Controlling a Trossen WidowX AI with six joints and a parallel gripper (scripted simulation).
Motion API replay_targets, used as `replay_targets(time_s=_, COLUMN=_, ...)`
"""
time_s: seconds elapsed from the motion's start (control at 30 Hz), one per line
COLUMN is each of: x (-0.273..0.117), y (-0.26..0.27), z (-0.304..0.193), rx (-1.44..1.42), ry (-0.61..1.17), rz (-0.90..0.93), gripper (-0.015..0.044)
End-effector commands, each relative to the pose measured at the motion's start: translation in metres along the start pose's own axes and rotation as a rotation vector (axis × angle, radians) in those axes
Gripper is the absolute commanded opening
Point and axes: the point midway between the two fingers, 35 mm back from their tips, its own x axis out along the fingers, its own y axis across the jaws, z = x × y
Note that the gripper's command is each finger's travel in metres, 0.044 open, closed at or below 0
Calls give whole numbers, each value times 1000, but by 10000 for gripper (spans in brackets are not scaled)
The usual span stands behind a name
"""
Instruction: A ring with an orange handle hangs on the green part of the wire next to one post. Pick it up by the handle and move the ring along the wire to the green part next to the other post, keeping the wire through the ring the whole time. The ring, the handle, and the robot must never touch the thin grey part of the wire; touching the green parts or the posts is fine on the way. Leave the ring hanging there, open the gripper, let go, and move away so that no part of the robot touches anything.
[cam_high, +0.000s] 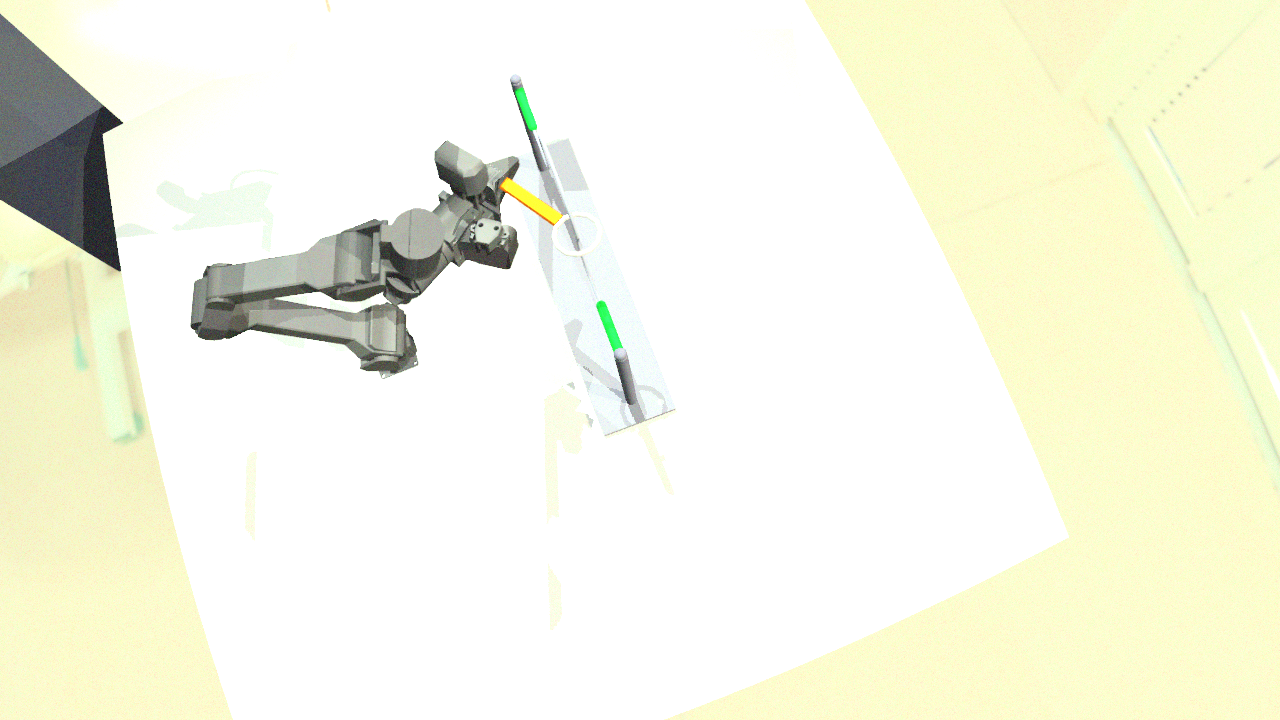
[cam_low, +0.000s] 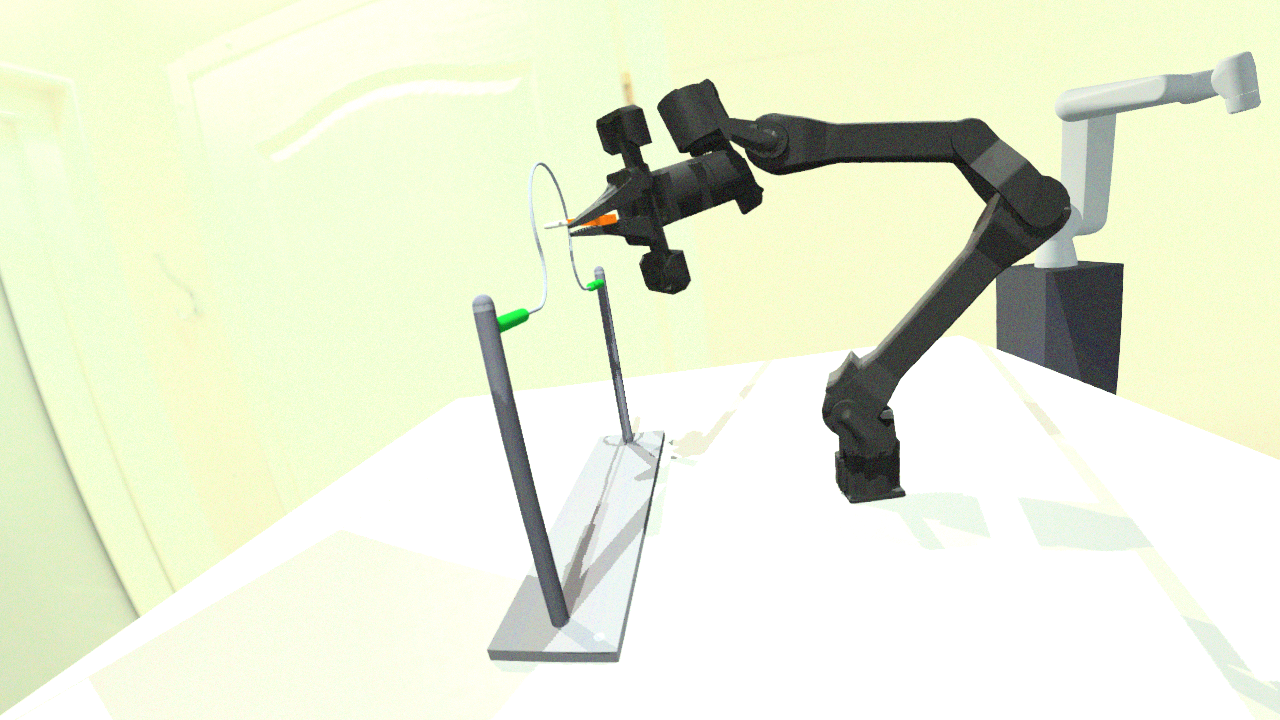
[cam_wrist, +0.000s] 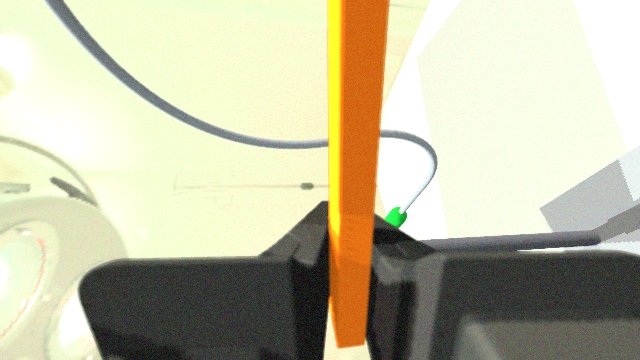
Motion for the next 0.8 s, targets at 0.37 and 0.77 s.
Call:
replay_targets(time_s=0.37, x=0, y=-2, z=1, rx=-122, ry=-21, rz=-71, gripper=-150)
replay_targets(time_s=0.77, x=0, y=-7, z=2, rx=-211, ry=-34, rz=-132, gripper=-150)
